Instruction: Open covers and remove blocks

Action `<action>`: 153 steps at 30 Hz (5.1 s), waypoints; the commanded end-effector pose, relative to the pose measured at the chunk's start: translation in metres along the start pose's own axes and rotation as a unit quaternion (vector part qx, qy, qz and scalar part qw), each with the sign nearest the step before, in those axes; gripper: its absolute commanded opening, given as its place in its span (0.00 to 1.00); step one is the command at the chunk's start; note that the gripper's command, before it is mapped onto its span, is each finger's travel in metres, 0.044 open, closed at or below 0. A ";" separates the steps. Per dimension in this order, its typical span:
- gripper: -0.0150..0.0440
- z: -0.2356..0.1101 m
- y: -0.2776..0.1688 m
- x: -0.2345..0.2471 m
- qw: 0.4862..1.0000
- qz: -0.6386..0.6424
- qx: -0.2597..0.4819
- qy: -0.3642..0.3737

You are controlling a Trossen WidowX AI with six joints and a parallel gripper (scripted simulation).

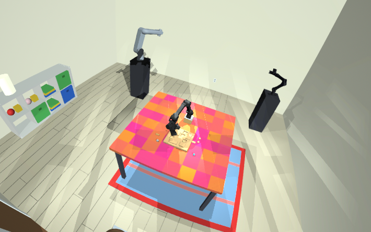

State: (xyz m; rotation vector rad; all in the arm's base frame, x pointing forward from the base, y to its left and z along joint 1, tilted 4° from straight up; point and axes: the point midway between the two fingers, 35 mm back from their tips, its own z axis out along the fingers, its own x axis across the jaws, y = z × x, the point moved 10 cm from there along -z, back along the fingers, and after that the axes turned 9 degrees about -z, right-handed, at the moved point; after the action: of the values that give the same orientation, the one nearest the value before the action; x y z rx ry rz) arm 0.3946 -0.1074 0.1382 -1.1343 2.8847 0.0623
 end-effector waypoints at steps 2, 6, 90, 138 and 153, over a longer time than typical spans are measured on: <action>0.25 0.011 -0.001 -0.001 0.990 0.144 0.001 0.003; 0.25 0.023 -0.001 -0.002 0.945 0.326 0.002 0.002; 0.25 0.060 0.015 -0.002 0.745 0.667 0.002 0.002; 0.50 0.033 0.012 -0.001 0.744 0.669 0.002 0.002; 0.50 0.037 0.012 -0.001 0.744 0.669 0.002 0.002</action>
State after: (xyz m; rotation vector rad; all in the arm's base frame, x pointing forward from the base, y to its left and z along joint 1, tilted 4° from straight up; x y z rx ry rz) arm 0.3883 -0.0960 0.1042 1.0979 2.9405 0.0900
